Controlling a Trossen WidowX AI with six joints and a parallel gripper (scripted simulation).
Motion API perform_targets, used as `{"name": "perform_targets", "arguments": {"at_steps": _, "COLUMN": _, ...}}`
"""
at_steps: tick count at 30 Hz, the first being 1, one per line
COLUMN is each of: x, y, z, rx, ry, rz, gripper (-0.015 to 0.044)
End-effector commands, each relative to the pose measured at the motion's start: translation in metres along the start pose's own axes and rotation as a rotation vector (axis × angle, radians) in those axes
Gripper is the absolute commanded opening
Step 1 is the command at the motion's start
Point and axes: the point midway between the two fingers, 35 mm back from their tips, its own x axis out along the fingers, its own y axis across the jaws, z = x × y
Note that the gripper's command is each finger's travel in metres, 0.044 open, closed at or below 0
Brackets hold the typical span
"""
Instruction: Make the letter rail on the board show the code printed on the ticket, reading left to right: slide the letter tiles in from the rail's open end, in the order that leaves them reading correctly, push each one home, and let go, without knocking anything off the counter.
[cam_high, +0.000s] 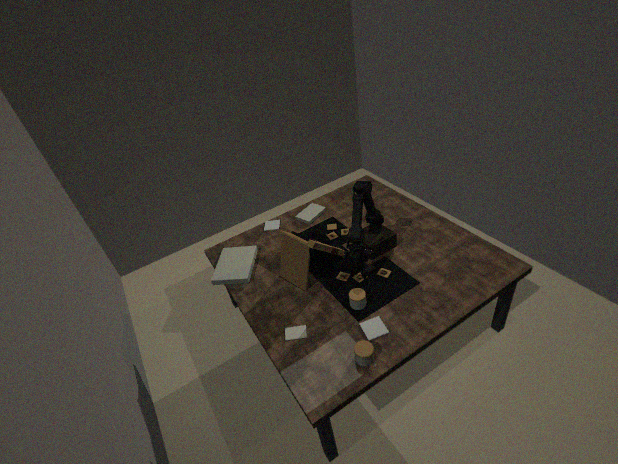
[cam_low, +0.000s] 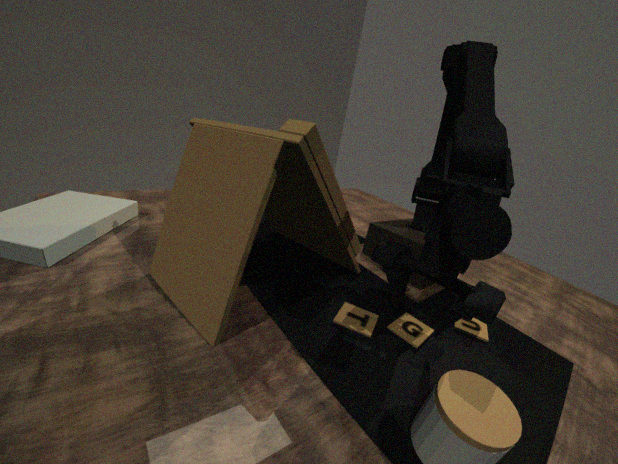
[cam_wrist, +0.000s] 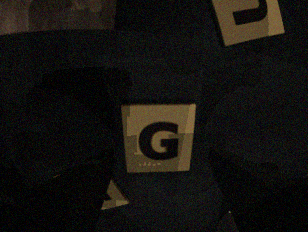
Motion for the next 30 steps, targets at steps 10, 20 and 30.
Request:
{"name": "perform_targets", "arguments": {"at_steps": 10, "x": 0.0173, "y": 0.0017, "z": 0.0018, "rx": -0.003, "ry": -0.005, "rz": 0.007, "gripper": 0.034}}
{"name": "perform_targets", "arguments": {"at_steps": 20, "x": 0.0173, "y": 0.0017, "z": 0.0018, "rx": -0.003, "ry": -0.005, "rz": 0.007, "gripper": 0.034}}
{"name": "perform_targets", "arguments": {"at_steps": 30, "x": 0.0173, "y": 0.0017, "z": 0.0018, "rx": -0.003, "ry": -0.005, "rz": 0.007, "gripper": 0.034}}
